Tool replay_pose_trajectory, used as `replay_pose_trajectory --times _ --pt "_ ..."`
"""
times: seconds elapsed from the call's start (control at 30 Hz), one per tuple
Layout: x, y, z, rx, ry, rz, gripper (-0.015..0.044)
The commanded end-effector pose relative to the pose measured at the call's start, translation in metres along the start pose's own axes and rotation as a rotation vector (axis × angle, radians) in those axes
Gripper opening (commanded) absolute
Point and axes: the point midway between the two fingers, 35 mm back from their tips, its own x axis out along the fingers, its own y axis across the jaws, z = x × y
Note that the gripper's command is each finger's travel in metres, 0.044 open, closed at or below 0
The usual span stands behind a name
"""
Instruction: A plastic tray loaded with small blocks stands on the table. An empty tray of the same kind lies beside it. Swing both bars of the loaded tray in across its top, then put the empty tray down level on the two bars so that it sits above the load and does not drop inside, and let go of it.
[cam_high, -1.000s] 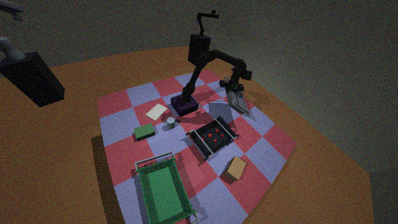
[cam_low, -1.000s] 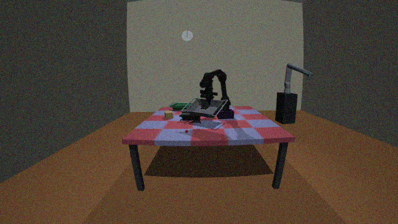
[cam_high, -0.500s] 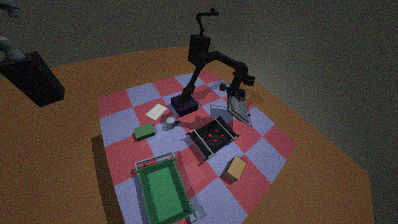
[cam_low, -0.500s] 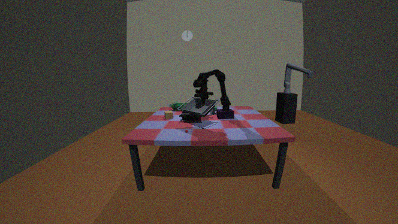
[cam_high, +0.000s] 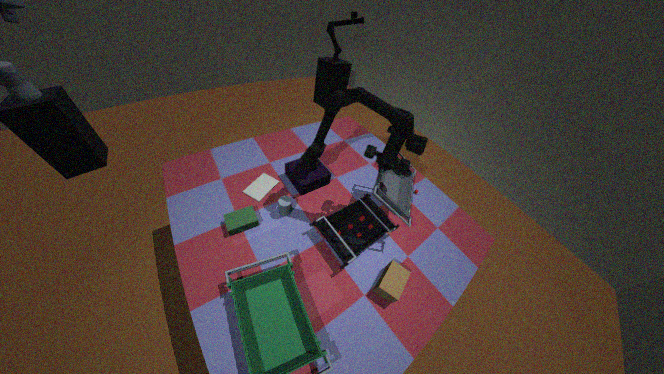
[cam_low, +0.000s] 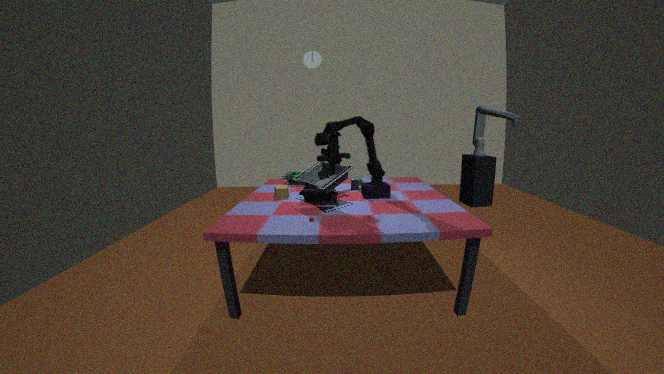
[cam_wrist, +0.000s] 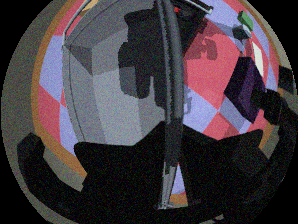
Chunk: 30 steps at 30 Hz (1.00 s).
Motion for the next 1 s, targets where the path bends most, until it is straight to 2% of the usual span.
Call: replay_pose_trajectory --times 0.0,0.97 --pt "-0.004 0.001 0.019 0.051 -0.006 0.021 0.0" --pt "-0.005 -0.025 0.13 0.388 -0.016 0.021 0.0"
